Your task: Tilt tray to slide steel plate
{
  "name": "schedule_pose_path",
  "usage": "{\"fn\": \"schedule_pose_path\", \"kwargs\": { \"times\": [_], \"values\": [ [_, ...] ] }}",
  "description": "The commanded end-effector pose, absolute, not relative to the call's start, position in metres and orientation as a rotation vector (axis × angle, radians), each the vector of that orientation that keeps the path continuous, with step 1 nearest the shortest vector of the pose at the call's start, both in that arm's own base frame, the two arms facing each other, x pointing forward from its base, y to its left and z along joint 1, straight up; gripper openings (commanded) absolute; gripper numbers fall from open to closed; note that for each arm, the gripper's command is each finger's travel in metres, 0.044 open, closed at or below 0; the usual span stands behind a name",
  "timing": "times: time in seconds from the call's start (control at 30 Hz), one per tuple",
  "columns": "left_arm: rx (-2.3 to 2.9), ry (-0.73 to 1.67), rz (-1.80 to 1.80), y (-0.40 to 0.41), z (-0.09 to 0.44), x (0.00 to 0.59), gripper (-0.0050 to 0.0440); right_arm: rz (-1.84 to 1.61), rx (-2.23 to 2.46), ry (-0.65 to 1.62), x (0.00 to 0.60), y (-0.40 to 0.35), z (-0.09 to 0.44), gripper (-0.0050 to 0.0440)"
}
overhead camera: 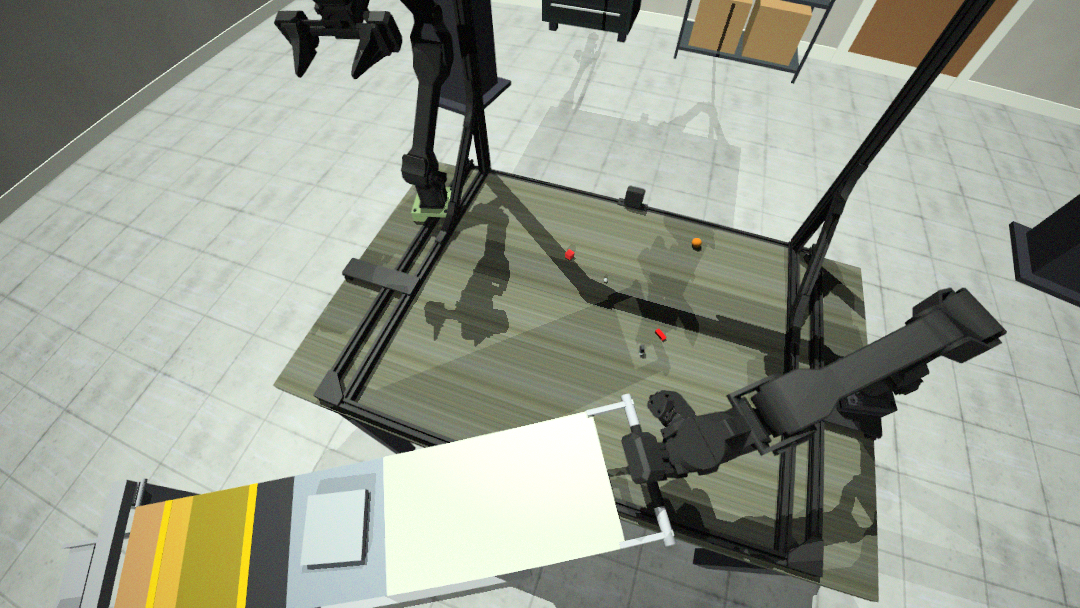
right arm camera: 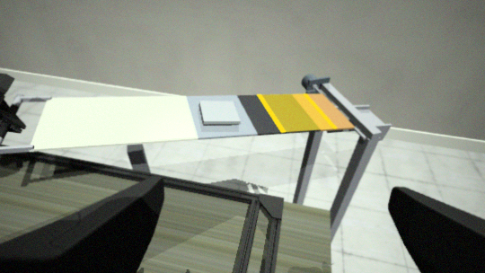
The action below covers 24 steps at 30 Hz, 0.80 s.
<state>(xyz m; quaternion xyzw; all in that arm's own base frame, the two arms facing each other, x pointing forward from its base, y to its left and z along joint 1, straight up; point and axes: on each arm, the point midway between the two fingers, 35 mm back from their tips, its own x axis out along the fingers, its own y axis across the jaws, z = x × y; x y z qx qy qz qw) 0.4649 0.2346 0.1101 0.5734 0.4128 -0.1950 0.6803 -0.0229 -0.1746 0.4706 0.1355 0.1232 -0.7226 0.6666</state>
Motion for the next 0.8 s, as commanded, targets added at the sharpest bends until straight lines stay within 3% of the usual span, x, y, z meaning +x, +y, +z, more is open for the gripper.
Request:
{"fn": "schedule_pose_path", "kwargs": {
  "times": [0.0,0.77],
  "values": [
    [1.315,0.882,-0.384,0.237,0.142,0.471,0.0000,-1.629,0.304,0.281,-0.023,-0.174,0.471,0.0440],
    [1.324,0.867,-0.366,0.238,0.156,0.474,0.0000,-1.629,0.304,0.281,-0.023,-0.174,0.471,0.0440]
  ]
}}
